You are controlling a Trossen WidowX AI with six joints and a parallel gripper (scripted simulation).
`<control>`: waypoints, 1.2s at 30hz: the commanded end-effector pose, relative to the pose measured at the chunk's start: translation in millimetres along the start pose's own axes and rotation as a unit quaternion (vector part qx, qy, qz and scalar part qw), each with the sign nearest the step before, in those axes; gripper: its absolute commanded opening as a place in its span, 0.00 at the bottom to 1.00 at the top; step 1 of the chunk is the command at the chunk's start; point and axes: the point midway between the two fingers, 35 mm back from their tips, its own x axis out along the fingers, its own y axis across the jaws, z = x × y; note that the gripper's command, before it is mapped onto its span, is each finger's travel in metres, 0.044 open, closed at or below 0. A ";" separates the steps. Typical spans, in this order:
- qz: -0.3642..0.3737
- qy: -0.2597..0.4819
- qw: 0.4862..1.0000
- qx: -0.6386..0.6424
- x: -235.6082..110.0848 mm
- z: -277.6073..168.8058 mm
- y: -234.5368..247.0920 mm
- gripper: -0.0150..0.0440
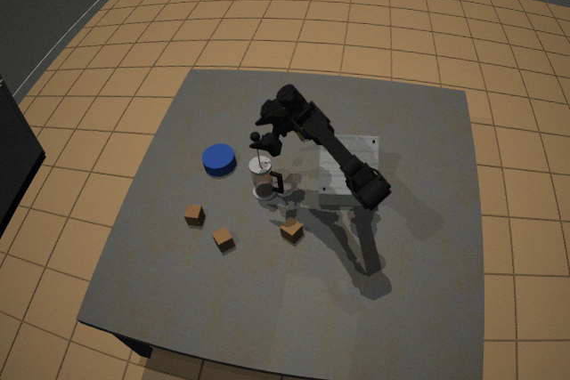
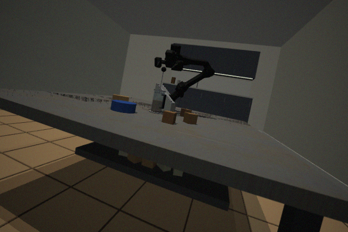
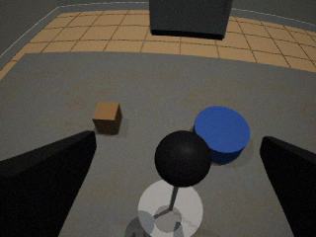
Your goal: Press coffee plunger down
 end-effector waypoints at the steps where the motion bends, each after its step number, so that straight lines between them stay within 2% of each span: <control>1: -0.002 0.004 1.000 0.008 4.9 -4.8 -2.2 1.00; 12: -0.002 0.004 1.000 0.008 4.9 -4.8 -2.2 0.51; 17: -0.002 0.004 1.000 0.008 4.9 -4.8 -2.2 0.46; 36: -0.003 0.006 1.000 0.007 17.3 -18.8 -5.2 0.46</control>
